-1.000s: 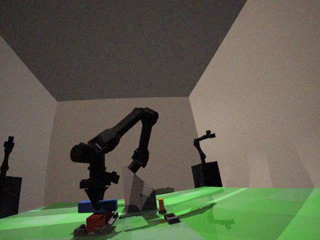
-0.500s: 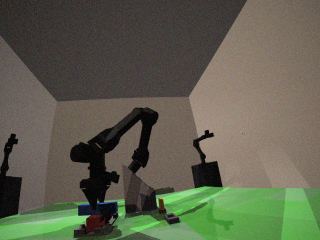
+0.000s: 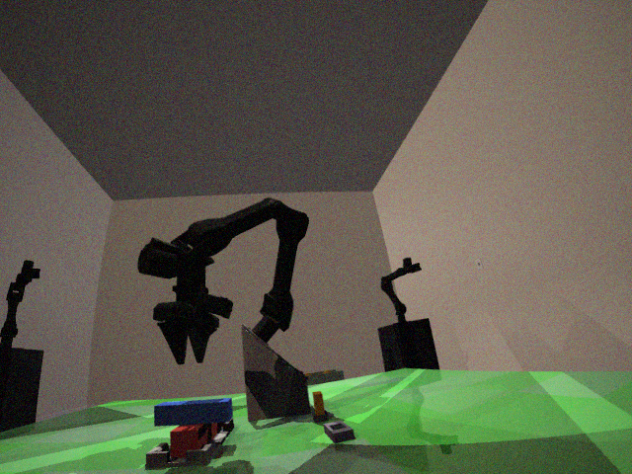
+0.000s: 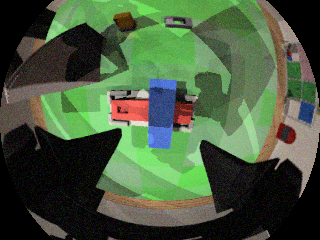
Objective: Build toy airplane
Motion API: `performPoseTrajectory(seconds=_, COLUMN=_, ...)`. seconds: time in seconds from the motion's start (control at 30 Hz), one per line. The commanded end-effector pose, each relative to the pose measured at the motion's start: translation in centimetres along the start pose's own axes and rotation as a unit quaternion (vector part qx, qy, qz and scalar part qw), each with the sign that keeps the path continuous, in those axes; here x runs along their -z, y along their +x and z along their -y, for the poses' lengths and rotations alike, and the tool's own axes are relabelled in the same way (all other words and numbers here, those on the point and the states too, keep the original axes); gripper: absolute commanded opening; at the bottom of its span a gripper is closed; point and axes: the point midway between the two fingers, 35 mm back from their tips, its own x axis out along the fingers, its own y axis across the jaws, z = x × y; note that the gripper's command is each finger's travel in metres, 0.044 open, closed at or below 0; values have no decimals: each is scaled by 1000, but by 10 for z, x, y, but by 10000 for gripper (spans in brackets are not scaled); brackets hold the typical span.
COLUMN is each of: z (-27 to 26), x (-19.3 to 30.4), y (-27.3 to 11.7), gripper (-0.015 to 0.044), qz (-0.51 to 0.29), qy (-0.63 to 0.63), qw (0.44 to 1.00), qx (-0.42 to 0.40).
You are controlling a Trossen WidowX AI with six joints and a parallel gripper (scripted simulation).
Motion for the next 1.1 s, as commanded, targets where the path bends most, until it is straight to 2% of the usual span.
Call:
performPoseTrajectory(seconds=0.0, z=0, x=1, y=-2, gripper=440, qz=-1, qy=121, qw=993, qx=-2)
performPoseTrajectory(seconds=0.2, z=2, x=1, y=-1, gripper=440, qz=-2, qy=395, qw=919, qx=-1)
performPoseTrajectory(seconds=0.4, z=3, x=1, y=1, gripper=440, qz=-2, qy=638, qw=770, qx=0)
performPoseTrajectory(seconds=0.47, z=3, x=1, y=1, gripper=440, qz=-2, qy=683, qw=730, qx=0)
performPoseTrajectory(seconds=1.07, z=3, x=1, y=1, gripper=440, qz=-2, qy=689, qw=725, qx=0)
